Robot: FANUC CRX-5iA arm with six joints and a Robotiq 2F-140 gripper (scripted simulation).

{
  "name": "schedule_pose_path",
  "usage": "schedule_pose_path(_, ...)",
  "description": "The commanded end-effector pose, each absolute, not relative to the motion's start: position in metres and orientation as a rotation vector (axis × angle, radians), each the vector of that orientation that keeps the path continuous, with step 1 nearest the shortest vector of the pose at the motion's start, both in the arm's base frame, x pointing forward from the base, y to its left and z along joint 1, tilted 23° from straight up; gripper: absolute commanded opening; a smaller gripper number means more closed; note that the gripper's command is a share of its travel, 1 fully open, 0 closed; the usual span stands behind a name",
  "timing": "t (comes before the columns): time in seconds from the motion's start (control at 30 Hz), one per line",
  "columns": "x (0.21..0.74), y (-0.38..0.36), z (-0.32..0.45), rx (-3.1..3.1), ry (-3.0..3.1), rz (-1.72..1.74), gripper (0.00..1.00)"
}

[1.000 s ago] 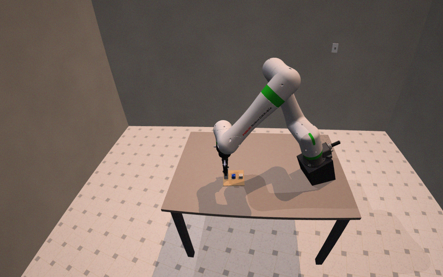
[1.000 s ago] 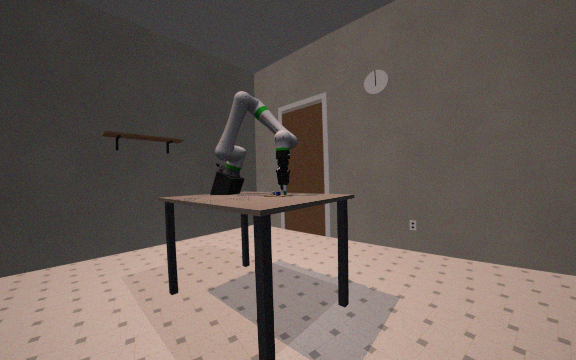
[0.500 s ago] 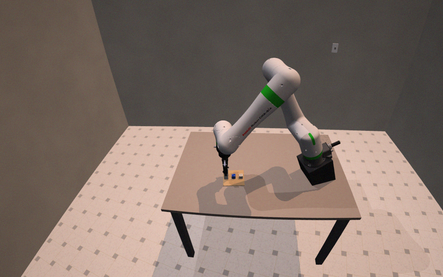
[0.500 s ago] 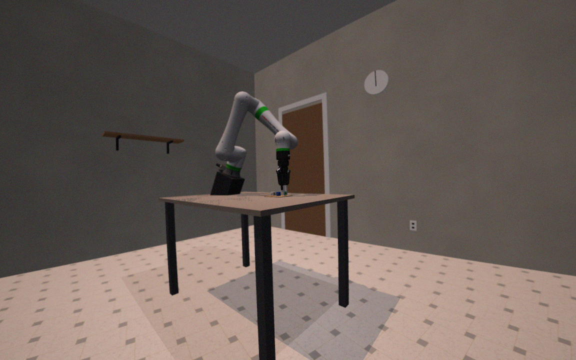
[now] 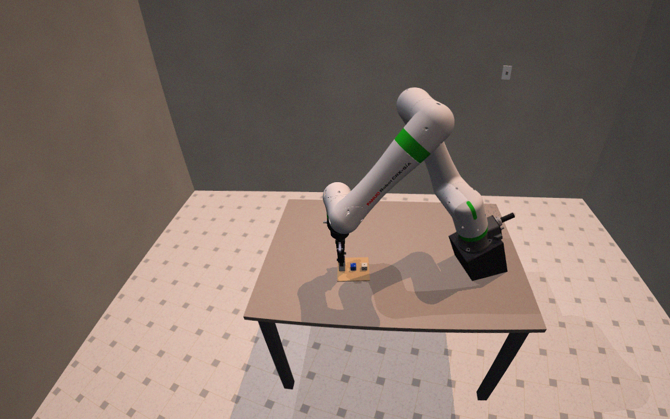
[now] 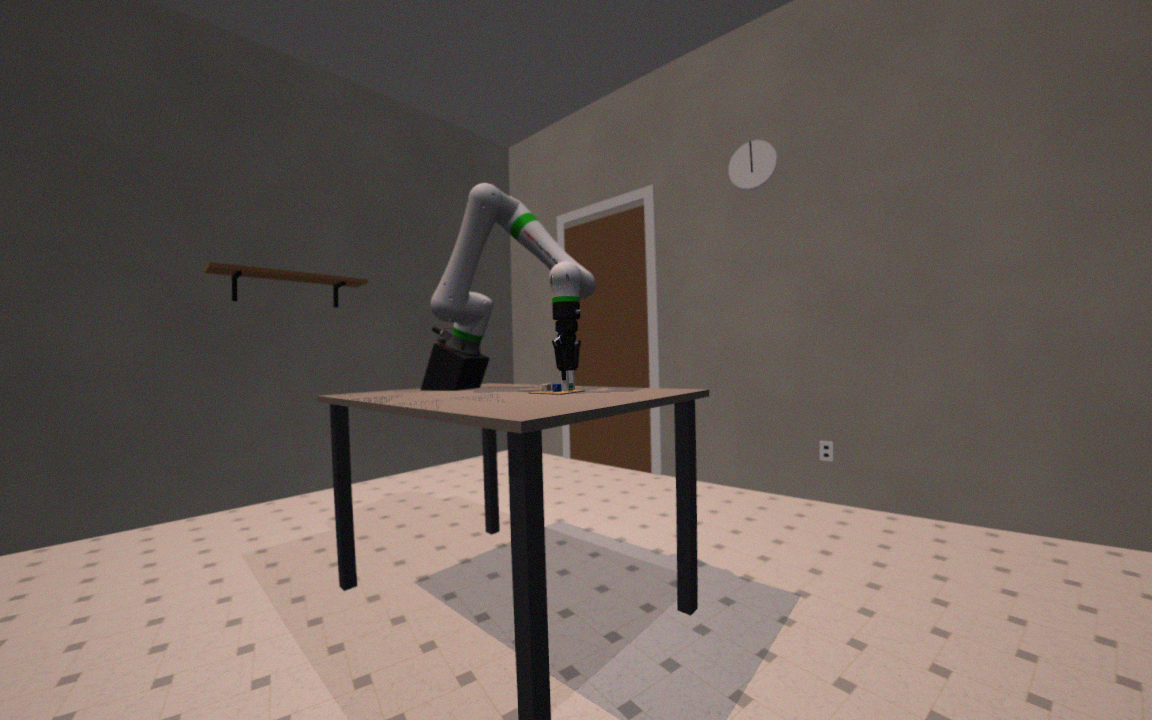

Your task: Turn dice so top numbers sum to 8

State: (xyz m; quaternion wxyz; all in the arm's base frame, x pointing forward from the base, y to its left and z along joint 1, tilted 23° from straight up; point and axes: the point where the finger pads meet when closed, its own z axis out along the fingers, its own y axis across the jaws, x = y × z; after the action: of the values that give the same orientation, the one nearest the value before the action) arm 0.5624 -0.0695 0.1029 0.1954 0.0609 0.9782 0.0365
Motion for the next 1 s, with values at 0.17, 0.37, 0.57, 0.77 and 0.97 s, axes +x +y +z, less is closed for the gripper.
schedule_pose_path(0.17, 0.5625, -0.0695, 0.1031, 0.171, 2.741, 0.102, 0.13)
schedule_pose_path(0.37, 0.5626, -0.0695, 0.1029, 0.171, 2.741, 0.102, 0.13)
schedule_pose_path(0.57, 0.563, -0.0695, 0.1019, 0.171, 2.741, 0.102, 0.13)
schedule_pose_path(0.77, 0.5636, -0.0694, 0.1006, 0.171, 2.741, 0.102, 0.13)
schedule_pose_path(0.97, 0.5639, -0.0693, 0.0997, 0.171, 2.741, 0.102, 0.13)
